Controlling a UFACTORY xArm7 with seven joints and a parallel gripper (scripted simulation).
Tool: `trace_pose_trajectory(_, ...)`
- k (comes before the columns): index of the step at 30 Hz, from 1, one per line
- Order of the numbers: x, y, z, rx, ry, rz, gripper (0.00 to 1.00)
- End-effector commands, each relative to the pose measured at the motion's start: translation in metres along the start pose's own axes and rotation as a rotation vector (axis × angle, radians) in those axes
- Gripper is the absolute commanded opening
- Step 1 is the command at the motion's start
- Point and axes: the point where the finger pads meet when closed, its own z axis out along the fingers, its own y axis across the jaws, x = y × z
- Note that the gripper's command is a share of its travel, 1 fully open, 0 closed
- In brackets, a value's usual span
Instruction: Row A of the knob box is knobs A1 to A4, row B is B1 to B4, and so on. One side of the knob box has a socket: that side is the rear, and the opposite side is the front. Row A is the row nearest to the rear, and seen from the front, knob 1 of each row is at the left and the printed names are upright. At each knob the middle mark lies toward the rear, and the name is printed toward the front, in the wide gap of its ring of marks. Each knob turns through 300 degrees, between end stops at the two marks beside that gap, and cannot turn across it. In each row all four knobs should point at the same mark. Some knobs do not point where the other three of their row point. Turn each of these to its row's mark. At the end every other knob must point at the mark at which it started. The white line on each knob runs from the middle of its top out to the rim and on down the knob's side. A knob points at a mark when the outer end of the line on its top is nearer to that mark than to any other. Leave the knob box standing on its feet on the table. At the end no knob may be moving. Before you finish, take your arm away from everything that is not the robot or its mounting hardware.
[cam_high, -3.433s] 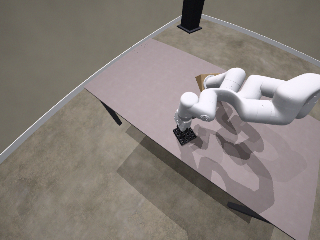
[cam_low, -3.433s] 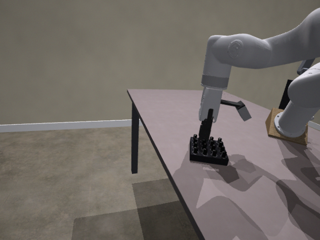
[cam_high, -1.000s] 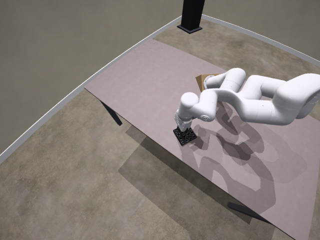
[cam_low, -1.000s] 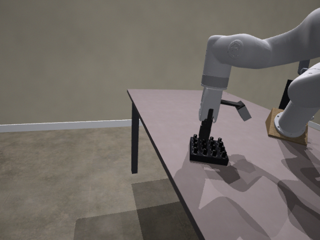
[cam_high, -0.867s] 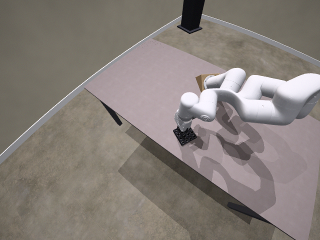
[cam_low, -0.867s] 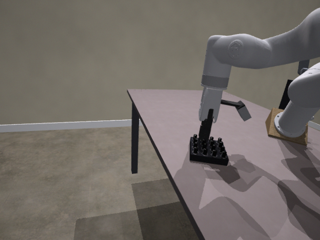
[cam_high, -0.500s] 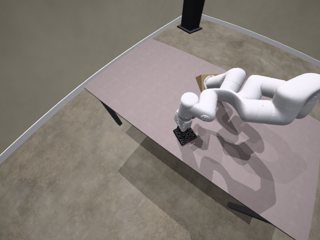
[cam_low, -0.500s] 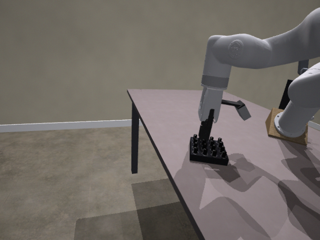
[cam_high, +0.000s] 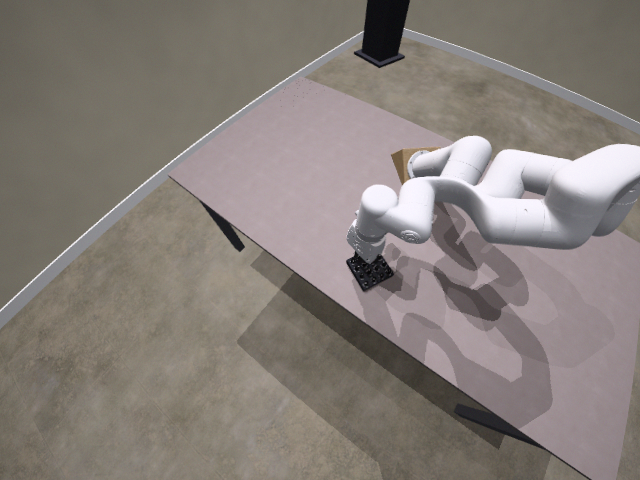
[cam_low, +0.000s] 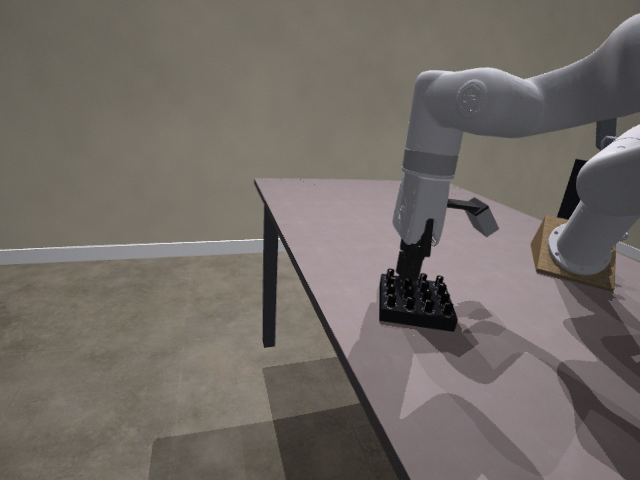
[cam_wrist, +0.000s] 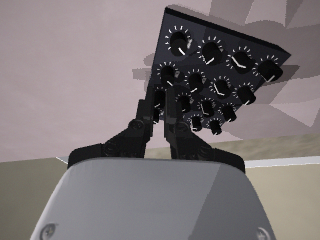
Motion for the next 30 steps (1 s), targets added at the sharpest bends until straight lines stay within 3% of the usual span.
trace_pose_trajectory(1, -0.0009, -0.0003, -0.001, -0.001, -0.004, -0.078, 0.08)
trace_pose_trajectory(30, -0.0009, -0.0003, -0.001, 0.001, -0.004, -0.708, 0.08)
